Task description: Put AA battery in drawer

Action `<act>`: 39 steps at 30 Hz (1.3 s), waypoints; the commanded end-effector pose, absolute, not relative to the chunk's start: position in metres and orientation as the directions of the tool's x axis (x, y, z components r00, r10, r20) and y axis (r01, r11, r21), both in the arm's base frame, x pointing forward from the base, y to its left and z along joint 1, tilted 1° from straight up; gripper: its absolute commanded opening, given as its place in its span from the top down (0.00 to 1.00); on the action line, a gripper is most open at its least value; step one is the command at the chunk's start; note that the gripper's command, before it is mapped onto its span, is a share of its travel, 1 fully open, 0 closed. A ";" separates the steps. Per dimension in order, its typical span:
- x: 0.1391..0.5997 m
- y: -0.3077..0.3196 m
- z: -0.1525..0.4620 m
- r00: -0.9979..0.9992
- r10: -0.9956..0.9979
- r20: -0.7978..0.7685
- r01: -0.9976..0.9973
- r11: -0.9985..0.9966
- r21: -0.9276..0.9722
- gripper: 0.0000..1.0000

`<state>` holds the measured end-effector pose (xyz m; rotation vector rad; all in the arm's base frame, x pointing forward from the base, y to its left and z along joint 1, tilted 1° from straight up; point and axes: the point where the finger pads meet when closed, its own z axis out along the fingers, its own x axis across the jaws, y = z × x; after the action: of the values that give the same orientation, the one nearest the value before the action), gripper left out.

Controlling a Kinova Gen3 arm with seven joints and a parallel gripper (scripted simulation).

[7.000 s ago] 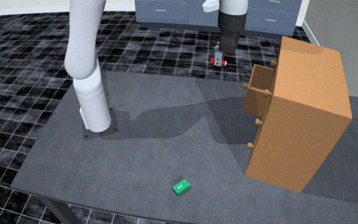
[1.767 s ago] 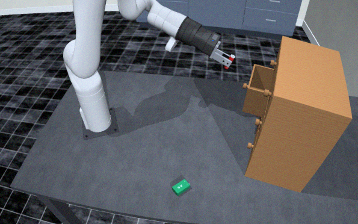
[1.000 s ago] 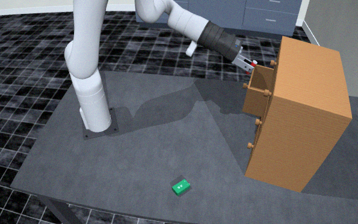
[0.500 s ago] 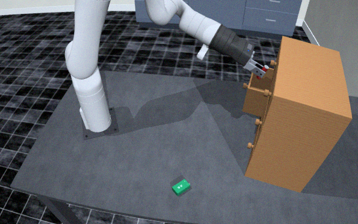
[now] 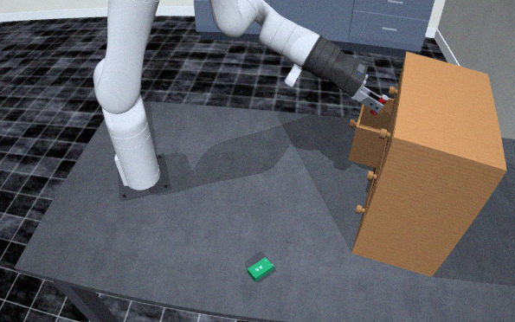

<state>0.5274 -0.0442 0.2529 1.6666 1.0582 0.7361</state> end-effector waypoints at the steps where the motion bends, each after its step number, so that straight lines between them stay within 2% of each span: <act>1: 0.529 -0.045 0.253 0.432 0.902 -0.020 0.302 -0.124 0.945 0.69; 35: 0.531 -0.041 0.252 0.432 0.902 -0.020 0.302 -0.124 0.945 0.69; 38: 0.531 -0.041 0.252 0.432 0.902 -0.020 0.302 -0.124 0.945 0.57; 39: 0.531 -0.041 0.252 0.432 0.902 -0.020 0.302 -0.124 0.945 0.57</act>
<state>0.5297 -0.0426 0.2509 1.6664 1.0611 0.7344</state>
